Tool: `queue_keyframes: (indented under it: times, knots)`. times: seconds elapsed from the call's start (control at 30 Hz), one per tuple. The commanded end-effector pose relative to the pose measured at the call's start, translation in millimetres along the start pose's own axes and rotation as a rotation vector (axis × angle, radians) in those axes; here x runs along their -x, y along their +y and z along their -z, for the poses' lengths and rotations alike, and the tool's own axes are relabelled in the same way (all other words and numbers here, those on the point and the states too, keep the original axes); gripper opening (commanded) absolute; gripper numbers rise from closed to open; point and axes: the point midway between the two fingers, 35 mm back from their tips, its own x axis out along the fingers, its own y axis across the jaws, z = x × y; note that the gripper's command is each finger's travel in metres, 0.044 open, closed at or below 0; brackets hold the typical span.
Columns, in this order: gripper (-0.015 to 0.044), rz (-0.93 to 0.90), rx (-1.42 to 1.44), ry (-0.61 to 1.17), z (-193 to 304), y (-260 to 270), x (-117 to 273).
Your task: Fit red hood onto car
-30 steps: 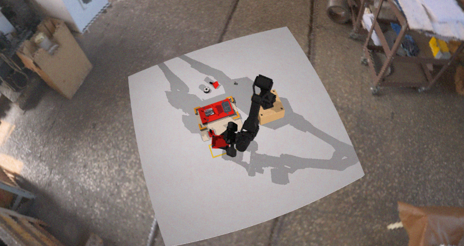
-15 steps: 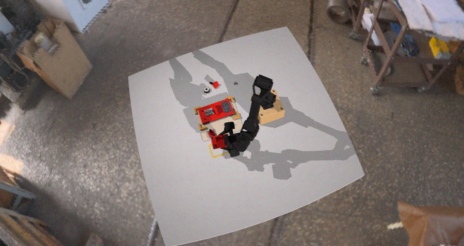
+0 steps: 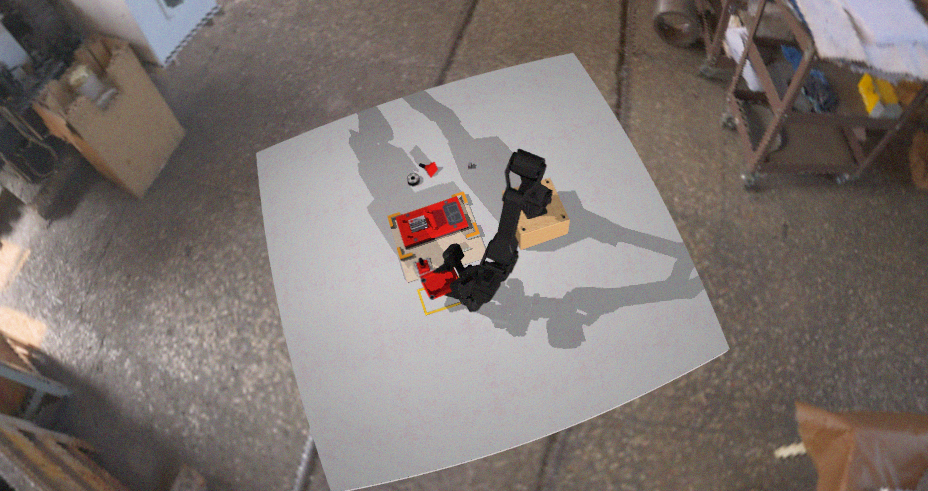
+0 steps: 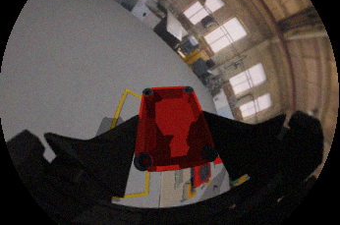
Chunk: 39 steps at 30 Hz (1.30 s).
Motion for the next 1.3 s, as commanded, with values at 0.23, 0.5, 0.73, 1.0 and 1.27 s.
queue_keyframes:
  times: [0.23, 0.5, 0.73, 1.0, 1.27]
  knots:
    - [0.0, -0.002, 0.308, -0.001, -0.2, 0.4, -0.2]
    - [0.0, -0.002, 0.542, -0.002, -0.2, 0.4, -0.2]
    - [0.0, -0.001, 0.745, -0.002, -0.1, 0.4, -0.2]
    - [0.0, -0.001, 0.91, -0.002, 0.0, 0.5, -0.2]
    - [0.0, -0.001, 1.143, -0.002, 1.5, 2.4, -0.7]
